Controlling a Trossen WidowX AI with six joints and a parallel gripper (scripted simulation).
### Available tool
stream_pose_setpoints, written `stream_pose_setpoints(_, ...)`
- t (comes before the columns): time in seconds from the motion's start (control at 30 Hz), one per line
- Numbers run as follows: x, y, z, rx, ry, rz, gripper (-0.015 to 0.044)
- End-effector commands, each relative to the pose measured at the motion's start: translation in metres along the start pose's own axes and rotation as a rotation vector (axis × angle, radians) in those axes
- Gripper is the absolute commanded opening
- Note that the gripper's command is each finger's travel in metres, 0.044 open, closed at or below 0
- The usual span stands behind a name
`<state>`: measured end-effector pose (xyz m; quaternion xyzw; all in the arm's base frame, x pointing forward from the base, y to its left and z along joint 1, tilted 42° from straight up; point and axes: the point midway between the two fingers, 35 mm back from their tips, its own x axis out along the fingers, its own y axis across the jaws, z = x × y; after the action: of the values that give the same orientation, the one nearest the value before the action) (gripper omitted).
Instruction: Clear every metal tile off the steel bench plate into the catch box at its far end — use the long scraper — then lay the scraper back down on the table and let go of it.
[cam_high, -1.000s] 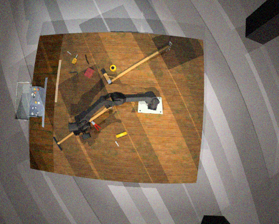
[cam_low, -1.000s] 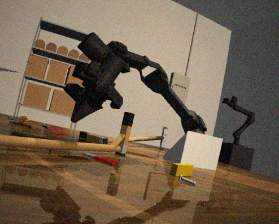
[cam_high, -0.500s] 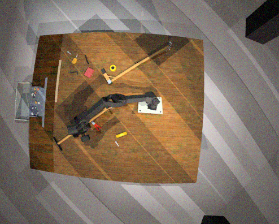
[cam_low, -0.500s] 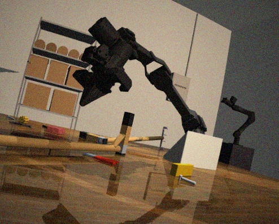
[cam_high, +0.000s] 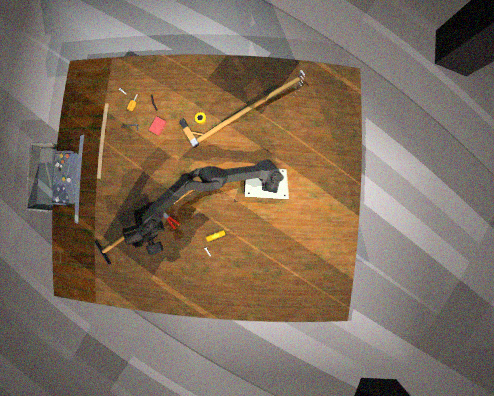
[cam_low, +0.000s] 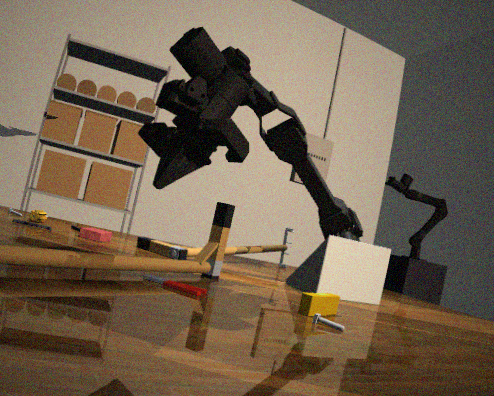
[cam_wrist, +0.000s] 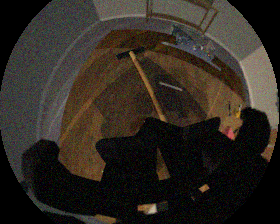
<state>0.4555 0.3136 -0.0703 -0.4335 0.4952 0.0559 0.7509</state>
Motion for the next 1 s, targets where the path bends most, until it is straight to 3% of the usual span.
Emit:
stream_pose_setpoints(0.0, 0.009, 0.000, -0.004, 0.003, 0.011, -0.006, 0.0000)
stream_pose_setpoints(0.97, 0.078, -0.002, -0.037, -0.003, 0.031, -0.017, 0.0000)
